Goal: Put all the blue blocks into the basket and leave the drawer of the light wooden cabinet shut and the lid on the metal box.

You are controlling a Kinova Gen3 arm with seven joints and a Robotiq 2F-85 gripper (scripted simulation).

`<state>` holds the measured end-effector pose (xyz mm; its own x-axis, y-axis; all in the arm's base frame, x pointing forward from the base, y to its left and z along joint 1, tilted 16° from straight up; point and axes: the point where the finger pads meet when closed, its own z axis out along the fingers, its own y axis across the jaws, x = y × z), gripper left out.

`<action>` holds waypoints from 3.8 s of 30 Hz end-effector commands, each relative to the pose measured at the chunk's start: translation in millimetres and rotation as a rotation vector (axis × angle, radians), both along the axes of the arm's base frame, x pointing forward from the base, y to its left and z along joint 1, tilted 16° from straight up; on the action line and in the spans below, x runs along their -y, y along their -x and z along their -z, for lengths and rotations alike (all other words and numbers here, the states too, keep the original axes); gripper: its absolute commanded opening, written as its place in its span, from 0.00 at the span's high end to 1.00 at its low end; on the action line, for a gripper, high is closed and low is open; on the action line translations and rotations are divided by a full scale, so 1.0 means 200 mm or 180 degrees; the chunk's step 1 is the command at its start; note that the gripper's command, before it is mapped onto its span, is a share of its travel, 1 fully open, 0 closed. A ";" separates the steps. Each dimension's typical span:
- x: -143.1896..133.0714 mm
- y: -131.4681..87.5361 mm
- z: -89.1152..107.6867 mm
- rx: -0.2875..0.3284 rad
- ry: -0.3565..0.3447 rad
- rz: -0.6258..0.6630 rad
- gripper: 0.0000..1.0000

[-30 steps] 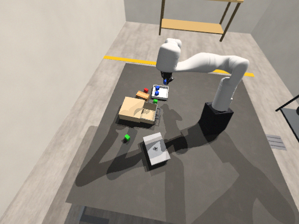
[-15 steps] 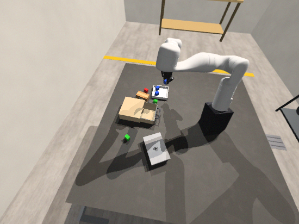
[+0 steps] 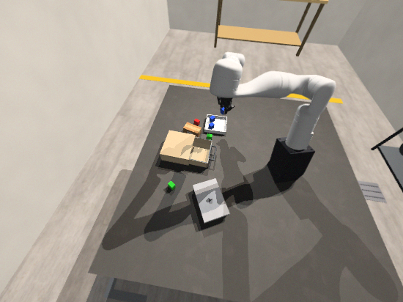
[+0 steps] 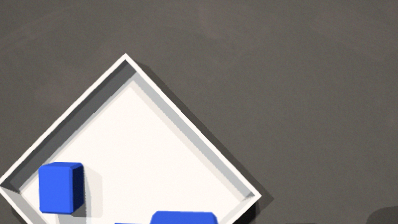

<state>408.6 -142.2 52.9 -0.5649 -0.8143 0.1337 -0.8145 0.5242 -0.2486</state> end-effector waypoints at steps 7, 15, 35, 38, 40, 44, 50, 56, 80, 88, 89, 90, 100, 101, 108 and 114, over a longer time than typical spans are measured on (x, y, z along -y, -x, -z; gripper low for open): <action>0.01 -0.01 0.02 0.0004 0.0000 -0.0001 0.90; 0.02 -0.01 0.07 0.0004 0.0000 -0.0001 0.90; 0.06 -0.03 0.23 0.0004 0.0000 -0.0001 0.90; 0.06 -0.04 0.24 0.0004 0.0000 -0.0001 0.90; 0.07 -0.04 0.26 0.0004 0.0000 -0.0001 0.90; 0.08 -0.05 0.30 0.0004 0.0000 -0.0001 0.90; 0.10 -0.06 0.37 0.0004 0.0000 -0.0001 0.90; 0.11 -0.06 0.42 0.0004 0.0000 -0.0001 0.90; 0.17 -0.09 0.64 0.0004 0.0000 -0.0001 0.90; 0.18 -0.10 0.68 0.0004 0.0000 -0.0001 0.90; 0.18 -0.10 0.68 0.0004 0.0000 -0.0001 0.90; 0.18 -0.10 0.69 0.0004 0.0000 -0.0001 0.90; 0.19 -0.11 0.72 0.0004 0.0000 -0.0001 0.90; 0.19 -0.11 0.73 0.0004 0.0000 -0.0001 0.90; 0.19 -0.11 0.73 0.0004 0.0000 -0.0001 0.90; 0.19 -0.11 0.73 0.0004 0.0000 -0.0001 0.90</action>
<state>429.5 -180.4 -94.2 -0.5648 -0.8144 0.1336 -0.8146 0.5241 -0.2485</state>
